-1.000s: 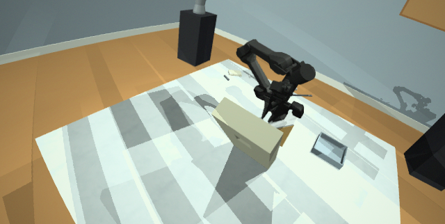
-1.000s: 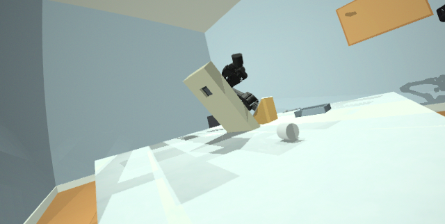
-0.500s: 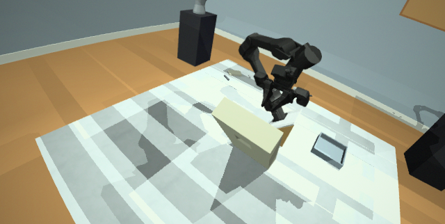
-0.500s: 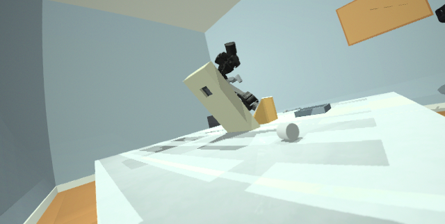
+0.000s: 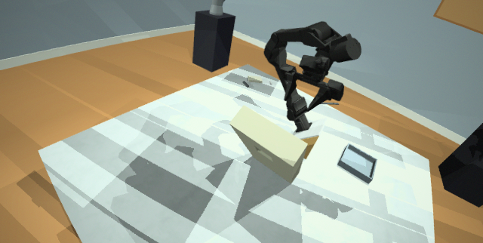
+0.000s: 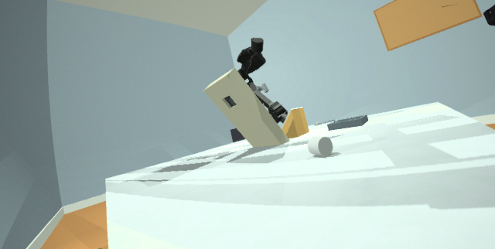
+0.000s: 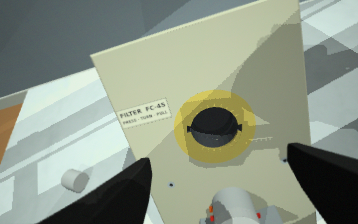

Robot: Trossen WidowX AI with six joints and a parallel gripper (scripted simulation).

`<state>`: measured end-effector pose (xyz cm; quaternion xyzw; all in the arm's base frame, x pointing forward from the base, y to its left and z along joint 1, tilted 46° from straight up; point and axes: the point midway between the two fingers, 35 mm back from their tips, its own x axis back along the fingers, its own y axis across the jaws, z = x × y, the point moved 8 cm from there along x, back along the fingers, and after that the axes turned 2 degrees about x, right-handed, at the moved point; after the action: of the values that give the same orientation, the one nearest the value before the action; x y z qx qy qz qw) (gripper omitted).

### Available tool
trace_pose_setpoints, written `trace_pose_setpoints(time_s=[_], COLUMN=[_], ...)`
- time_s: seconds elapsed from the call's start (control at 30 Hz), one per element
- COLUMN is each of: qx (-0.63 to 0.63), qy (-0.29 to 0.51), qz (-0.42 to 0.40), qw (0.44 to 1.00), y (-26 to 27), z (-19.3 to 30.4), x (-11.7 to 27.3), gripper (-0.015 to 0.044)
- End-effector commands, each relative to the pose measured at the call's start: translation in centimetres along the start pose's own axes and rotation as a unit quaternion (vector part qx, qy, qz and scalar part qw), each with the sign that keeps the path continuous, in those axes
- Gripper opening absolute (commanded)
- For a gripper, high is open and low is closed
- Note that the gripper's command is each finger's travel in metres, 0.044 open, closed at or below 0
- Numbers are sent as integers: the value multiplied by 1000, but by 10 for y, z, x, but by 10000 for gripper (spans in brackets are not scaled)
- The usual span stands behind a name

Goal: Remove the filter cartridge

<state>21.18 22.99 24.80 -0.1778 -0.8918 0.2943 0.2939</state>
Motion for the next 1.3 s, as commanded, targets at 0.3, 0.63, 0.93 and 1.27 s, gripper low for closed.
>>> trace_pose_setpoints(time_s=[0.3,0.63,0.93,1.27], qx=[71,71,70,70], qy=[173,173,173,172], qz=[20,19,19,20], qw=[982,982,982,982], y=[-8,-8,-9,-11], z=[67,72,77,82], x=[-41,-56,-70,-85], gripper=[305,305,305,305])
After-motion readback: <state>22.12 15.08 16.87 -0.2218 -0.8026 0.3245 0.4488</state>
